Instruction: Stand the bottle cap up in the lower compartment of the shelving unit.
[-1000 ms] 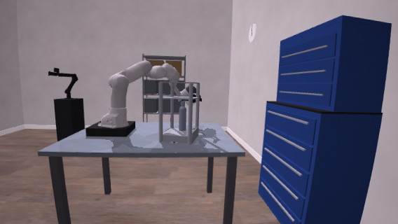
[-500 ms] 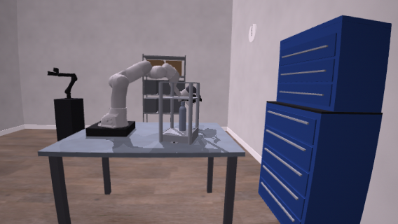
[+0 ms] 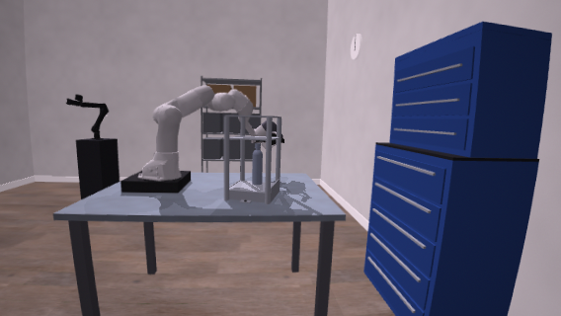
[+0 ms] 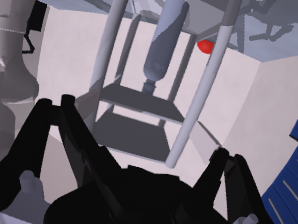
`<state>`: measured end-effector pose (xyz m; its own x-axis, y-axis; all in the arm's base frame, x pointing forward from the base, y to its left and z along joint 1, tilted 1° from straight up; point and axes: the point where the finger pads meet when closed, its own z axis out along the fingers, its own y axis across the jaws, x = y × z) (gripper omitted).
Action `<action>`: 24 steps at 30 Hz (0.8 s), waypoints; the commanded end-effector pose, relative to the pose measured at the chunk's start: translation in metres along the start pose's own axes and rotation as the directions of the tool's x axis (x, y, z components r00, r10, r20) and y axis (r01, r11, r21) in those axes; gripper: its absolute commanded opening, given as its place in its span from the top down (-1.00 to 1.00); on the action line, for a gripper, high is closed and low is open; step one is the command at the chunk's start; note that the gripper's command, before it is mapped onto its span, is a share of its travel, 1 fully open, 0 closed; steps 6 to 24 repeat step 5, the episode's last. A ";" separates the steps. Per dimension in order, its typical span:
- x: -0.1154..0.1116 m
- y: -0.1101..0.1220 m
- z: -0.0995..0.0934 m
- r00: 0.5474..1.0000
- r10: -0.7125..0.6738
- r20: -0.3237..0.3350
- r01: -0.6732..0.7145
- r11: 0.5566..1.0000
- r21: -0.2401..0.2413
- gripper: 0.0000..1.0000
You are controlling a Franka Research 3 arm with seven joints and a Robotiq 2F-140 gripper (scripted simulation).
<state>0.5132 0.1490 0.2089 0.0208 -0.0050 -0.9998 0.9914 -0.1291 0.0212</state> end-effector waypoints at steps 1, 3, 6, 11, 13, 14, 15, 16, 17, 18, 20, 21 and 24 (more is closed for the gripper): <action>-0.001 -0.001 -0.001 1.000 -0.005 0.003 0.005 1.000 -0.002 -1.00; -0.001 -0.001 -0.001 1.000 -0.005 0.003 0.005 1.000 -0.002 -1.00; -0.001 -0.001 -0.001 1.000 -0.005 0.003 0.005 1.000 -0.002 -1.00; -0.001 -0.001 -0.001 1.000 -0.005 0.003 0.005 1.000 -0.002 -1.00; -0.001 -0.001 -0.001 1.000 -0.005 0.003 0.005 1.000 -0.002 -1.00; -0.001 -0.001 -0.001 1.000 -0.005 0.003 0.005 1.000 -0.002 -1.00; -0.001 -0.001 -0.001 1.000 -0.005 0.003 0.005 1.000 -0.002 -1.00; -0.001 -0.001 -0.001 1.000 -0.005 0.003 0.005 1.000 -0.002 -1.00; -0.001 -0.001 -0.001 1.000 -0.005 0.003 0.005 1.000 -0.002 -1.00; -0.001 -0.001 -0.001 1.000 -0.005 0.003 0.005 1.000 -0.002 -1.00; -0.001 -0.001 -0.001 1.000 -0.005 0.003 0.005 1.000 -0.002 -1.00; -0.001 -0.001 -0.001 1.000 -0.005 0.003 0.005 1.000 -0.002 -1.00; -0.001 -0.001 -0.001 1.000 -0.005 0.003 0.005 1.000 -0.002 -1.00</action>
